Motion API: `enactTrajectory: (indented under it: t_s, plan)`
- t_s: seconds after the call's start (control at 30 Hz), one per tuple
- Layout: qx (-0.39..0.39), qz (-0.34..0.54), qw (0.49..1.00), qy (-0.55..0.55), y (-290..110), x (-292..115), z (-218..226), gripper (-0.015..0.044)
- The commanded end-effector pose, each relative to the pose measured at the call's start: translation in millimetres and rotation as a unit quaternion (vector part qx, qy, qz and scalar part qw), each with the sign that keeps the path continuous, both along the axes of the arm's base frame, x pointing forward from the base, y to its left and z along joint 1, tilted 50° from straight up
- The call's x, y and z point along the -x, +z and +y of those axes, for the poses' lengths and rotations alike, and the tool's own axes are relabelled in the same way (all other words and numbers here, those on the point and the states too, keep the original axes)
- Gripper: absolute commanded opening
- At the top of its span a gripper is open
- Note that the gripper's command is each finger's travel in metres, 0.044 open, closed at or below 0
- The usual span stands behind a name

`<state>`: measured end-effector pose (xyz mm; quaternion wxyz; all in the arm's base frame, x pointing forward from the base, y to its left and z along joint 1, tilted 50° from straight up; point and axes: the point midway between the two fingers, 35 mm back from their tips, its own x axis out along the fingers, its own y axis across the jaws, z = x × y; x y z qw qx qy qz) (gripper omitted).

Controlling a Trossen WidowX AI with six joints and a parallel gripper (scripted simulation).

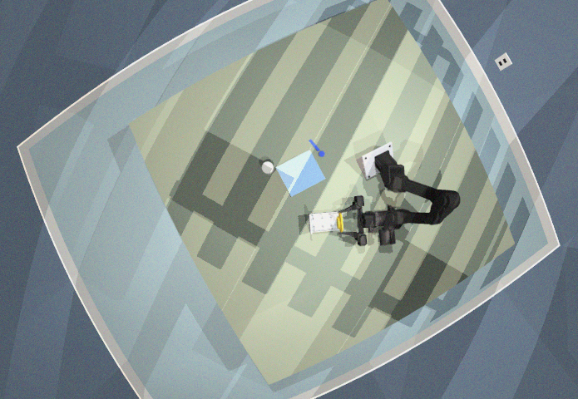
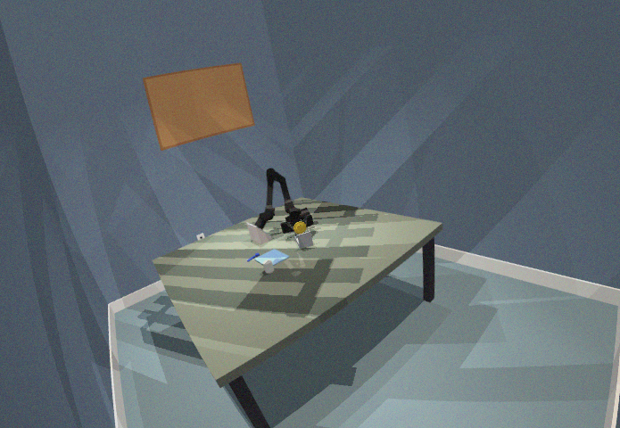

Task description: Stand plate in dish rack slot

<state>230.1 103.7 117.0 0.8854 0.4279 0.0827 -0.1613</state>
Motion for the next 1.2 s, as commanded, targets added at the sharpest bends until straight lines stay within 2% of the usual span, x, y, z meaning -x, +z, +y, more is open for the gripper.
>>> enactTrajectory:
  t_s: [0.0, 0.3, 0.47, 0.9, 1.17]
  plan:
    - [0.005, 0.002, 1.000, 0.000, -4, -4, -2, 0.0000]
    - [0.000, 0.000, 1.000, -0.001, -7, -11, -4, 0.0000]
    - [-0.003, -0.002, 1.000, -0.001, -19, -10, 9, 0.0000]
    - [0.000, 0.002, 1.000, 0.004, -16, -9, 7, 0.0000]
    - [-0.002, 0.002, 1.000, 0.003, -16, -10, 7, 0.0210]
